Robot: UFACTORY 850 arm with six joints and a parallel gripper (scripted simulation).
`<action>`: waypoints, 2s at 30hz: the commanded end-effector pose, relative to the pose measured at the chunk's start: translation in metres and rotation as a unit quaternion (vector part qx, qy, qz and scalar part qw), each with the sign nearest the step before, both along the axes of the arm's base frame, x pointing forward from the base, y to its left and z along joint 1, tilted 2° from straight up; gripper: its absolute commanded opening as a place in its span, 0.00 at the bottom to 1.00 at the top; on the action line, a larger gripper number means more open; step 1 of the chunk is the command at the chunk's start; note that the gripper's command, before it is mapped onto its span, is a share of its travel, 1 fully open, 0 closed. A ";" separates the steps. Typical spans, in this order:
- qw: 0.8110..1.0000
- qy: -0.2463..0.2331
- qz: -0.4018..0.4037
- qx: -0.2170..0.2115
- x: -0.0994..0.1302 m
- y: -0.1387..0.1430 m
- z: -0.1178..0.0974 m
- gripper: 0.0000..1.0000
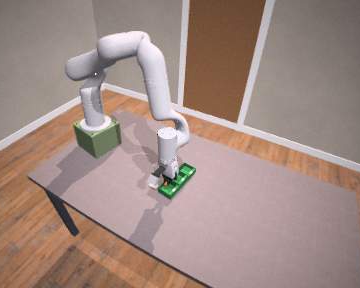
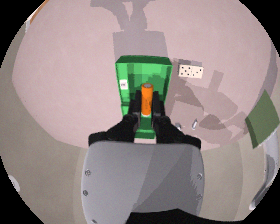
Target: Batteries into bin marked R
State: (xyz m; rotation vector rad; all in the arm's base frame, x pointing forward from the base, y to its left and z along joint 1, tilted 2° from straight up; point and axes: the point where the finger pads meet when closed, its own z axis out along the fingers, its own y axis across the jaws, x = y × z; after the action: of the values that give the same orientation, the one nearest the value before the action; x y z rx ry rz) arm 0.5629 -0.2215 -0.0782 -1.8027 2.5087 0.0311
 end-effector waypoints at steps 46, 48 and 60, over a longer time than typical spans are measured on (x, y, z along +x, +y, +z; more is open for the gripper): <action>1.000 0.008 -0.001 -0.006 0.001 0.003 -0.050 0.00; 1.000 0.008 -0.001 -0.006 0.002 0.003 -0.050 0.00; 1.000 0.007 -0.001 -0.006 0.002 0.003 -0.050 0.28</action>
State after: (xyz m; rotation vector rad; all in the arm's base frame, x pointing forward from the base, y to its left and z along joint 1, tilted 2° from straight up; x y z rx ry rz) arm 0.5635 -0.2185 -0.1295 -1.8115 2.5268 0.0331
